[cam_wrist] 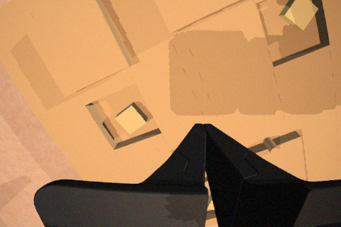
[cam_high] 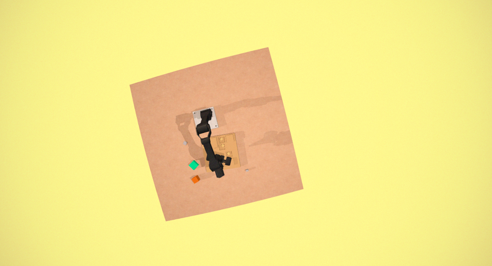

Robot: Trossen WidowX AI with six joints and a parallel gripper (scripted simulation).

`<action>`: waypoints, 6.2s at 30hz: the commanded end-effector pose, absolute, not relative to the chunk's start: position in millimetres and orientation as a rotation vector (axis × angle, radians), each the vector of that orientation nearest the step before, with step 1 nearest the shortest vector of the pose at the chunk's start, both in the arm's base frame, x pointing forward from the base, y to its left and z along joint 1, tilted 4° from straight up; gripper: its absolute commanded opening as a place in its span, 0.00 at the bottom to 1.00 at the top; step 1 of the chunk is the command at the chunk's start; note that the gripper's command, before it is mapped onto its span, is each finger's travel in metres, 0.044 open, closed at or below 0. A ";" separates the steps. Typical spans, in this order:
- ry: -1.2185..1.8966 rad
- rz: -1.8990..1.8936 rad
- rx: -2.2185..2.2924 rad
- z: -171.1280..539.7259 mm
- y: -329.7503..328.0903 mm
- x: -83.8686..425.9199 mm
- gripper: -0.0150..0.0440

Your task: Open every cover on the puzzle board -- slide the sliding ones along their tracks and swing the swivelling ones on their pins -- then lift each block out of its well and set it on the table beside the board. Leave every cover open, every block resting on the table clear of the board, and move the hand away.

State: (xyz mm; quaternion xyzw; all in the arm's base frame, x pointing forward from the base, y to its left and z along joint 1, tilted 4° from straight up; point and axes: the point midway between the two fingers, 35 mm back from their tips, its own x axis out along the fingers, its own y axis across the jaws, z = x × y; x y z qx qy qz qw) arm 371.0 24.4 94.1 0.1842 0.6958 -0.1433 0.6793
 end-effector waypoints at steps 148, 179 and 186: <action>0.947 1.496 -1.430 31.8 61.5 245.1 0.25; 1.511 0.457 -0.351 45.5 60.2 241.2 0.25; 1.511 0.457 -0.351 45.5 60.2 241.2 0.25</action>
